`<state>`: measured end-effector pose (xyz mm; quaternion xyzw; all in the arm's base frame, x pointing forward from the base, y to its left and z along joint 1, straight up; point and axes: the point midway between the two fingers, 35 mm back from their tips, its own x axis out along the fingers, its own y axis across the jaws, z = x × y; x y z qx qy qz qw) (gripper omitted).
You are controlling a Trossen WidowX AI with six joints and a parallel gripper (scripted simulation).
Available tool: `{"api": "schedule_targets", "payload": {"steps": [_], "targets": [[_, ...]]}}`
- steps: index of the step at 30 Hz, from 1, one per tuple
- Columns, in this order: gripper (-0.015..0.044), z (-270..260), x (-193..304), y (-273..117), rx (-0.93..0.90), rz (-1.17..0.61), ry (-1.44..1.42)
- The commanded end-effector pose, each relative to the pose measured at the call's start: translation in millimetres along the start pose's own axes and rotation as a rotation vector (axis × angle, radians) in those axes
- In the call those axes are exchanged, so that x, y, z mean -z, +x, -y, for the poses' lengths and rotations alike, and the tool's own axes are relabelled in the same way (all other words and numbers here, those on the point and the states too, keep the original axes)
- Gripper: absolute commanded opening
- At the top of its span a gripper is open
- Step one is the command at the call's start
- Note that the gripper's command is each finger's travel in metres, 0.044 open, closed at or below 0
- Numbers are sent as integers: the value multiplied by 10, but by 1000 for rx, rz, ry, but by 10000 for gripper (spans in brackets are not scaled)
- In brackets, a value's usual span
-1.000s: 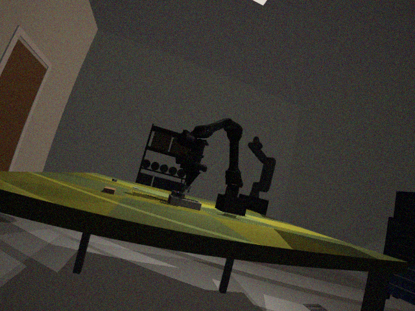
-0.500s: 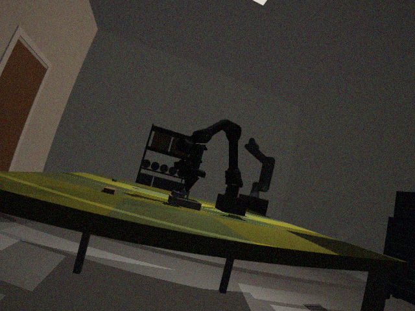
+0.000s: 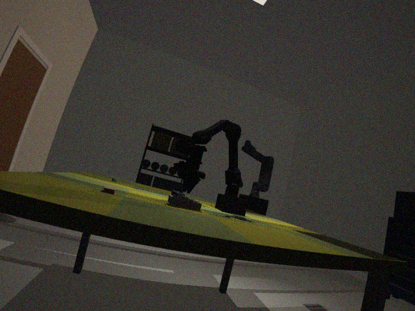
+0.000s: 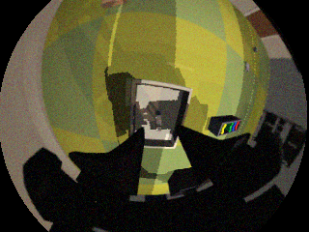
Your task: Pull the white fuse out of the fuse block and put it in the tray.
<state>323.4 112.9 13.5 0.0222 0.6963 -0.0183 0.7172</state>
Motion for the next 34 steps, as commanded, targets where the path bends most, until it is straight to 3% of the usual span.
{"api": "schedule_targets", "payload": {"steps": [1, 6, 34], "targets": [[315, 1, 1, -1, 1, -1, 0], [330, 3, 14, -369, 2, -7, 4], [330, 3, 4, -378, 1, -1, 0]]}}
